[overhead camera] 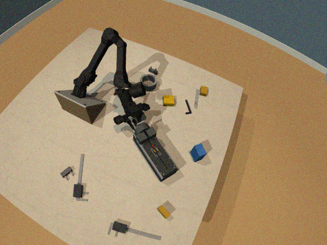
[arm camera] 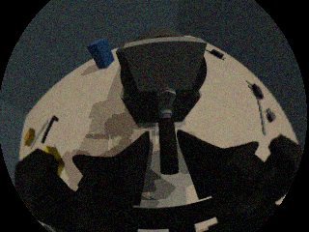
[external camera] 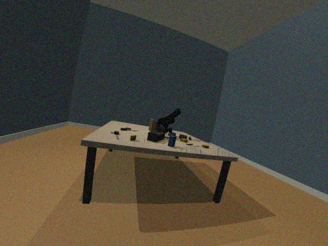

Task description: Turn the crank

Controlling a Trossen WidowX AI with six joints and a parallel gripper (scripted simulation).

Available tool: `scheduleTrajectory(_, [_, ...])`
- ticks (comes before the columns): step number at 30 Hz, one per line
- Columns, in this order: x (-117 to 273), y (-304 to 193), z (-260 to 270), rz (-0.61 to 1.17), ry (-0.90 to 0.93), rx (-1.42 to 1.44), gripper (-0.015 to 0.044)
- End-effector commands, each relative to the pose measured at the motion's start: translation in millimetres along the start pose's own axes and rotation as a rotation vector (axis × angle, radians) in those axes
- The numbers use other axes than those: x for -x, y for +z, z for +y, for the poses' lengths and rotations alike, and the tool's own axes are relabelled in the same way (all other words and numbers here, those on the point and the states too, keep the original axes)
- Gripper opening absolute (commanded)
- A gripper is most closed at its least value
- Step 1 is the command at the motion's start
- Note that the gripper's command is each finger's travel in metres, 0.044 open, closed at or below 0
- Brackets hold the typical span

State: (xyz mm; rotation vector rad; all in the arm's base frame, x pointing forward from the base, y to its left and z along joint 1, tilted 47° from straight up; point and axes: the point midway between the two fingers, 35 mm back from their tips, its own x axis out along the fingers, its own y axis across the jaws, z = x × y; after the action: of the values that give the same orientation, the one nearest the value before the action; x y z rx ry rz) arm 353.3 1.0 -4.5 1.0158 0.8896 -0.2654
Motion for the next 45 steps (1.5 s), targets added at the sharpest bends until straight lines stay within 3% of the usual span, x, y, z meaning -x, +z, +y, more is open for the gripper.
scheduleTrajectory(1, [0,0,-1,-0.004,-0.004,-0.007,0.0072])
scheduleTrajectory(4, [0,0,-1,-0.004,-0.004,-0.007,0.0000])
scheduleTrajectory(45, [22,21,-31,-0.005,-0.006,-0.006,0.0000])
